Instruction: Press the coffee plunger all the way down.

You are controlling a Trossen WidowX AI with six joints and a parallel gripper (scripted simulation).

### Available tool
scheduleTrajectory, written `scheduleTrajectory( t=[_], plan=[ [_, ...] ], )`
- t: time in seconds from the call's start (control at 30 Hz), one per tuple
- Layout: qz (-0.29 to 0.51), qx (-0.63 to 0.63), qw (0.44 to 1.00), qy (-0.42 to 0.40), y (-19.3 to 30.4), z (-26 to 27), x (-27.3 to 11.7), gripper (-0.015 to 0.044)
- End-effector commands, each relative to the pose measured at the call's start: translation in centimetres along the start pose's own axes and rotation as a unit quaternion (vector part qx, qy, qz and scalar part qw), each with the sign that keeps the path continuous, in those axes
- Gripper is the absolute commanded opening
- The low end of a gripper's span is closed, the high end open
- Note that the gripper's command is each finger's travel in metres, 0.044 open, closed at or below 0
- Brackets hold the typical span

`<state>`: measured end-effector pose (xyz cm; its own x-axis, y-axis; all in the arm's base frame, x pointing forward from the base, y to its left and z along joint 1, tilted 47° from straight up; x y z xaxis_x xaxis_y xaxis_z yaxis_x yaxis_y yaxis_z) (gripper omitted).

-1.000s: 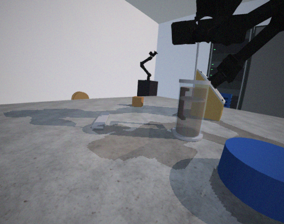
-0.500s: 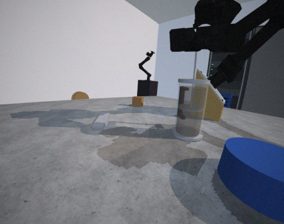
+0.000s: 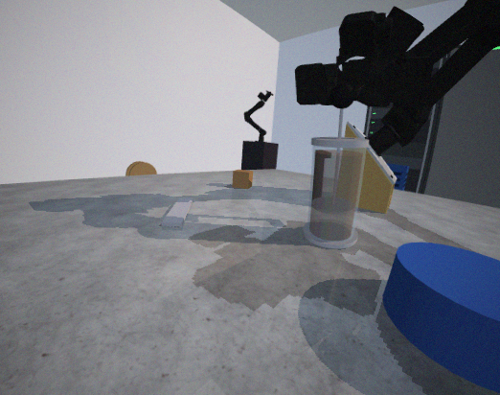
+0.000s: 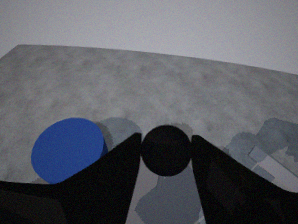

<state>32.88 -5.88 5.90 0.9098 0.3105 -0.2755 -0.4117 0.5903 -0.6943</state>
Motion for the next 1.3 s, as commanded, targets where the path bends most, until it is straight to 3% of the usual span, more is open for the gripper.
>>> scheduleTrajectory(
  t=[0.0, 1.27],
  plan=[
    [0.031, 0.014, 0.999, -0.006, 1.9, 0.2, 0.8, 0.012],
    [0.031, 0.014, 0.999, -0.006, 1.1, -0.1, 1.9, 0.012]
  ],
)
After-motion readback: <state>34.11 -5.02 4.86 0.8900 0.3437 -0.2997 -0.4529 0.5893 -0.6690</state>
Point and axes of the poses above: the point midway between the two fingers, 35 mm back from their tips, its own x axis out along the fingers, its own z axis across the jaws, y = z × x, the point moved 5 cm from there along -x, back along the fingers, and after that the axes turned 3 degrees about -x, right-handed, at the moved point
